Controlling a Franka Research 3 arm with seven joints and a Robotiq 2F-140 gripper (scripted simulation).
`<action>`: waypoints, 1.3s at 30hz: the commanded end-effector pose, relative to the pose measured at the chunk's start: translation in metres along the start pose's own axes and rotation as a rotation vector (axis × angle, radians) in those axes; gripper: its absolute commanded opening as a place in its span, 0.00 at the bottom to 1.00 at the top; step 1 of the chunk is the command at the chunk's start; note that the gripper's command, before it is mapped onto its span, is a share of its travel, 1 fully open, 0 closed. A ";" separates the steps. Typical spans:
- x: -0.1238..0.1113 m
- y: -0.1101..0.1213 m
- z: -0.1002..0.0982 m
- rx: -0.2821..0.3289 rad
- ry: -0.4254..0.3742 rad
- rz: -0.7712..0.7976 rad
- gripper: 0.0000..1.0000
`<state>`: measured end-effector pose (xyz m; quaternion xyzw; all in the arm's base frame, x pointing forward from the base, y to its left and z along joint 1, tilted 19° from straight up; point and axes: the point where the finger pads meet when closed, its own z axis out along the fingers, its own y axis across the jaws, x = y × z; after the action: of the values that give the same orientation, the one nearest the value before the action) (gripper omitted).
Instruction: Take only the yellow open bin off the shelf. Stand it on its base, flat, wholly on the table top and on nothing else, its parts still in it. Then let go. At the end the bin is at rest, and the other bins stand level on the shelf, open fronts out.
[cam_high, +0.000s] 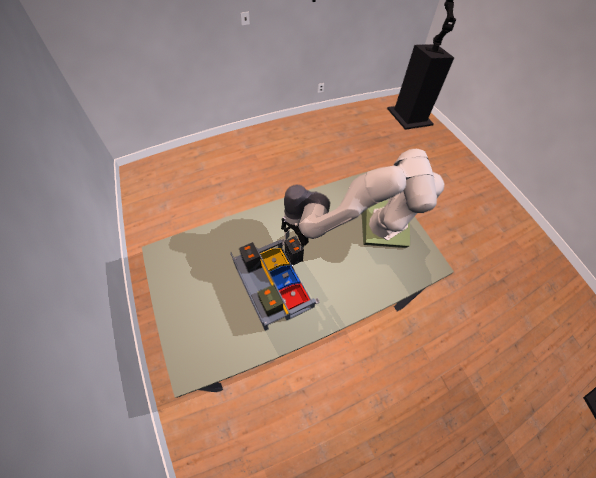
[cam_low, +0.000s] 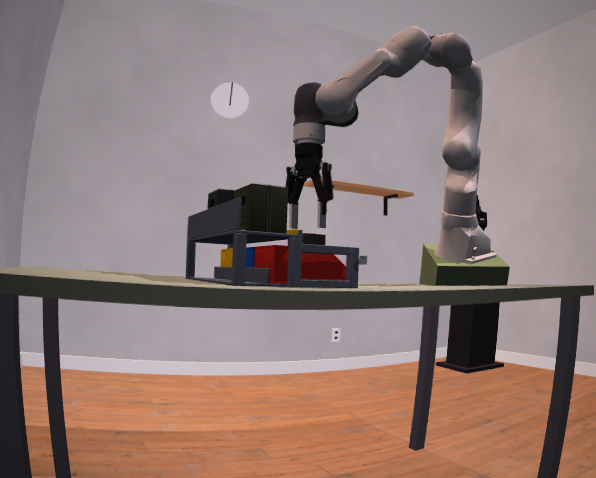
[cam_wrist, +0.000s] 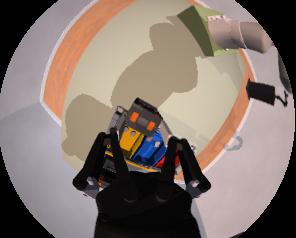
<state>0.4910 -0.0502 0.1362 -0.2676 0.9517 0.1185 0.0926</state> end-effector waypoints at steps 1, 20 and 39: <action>0.000 -0.001 0.000 0.000 -0.013 -0.155 0.57; 0.000 -0.001 0.000 0.002 -0.012 -0.355 0.57; 0.000 -0.001 0.000 0.003 -0.011 -0.554 0.57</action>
<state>0.4914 -0.0507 0.1363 -0.4766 0.8663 0.0936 0.1168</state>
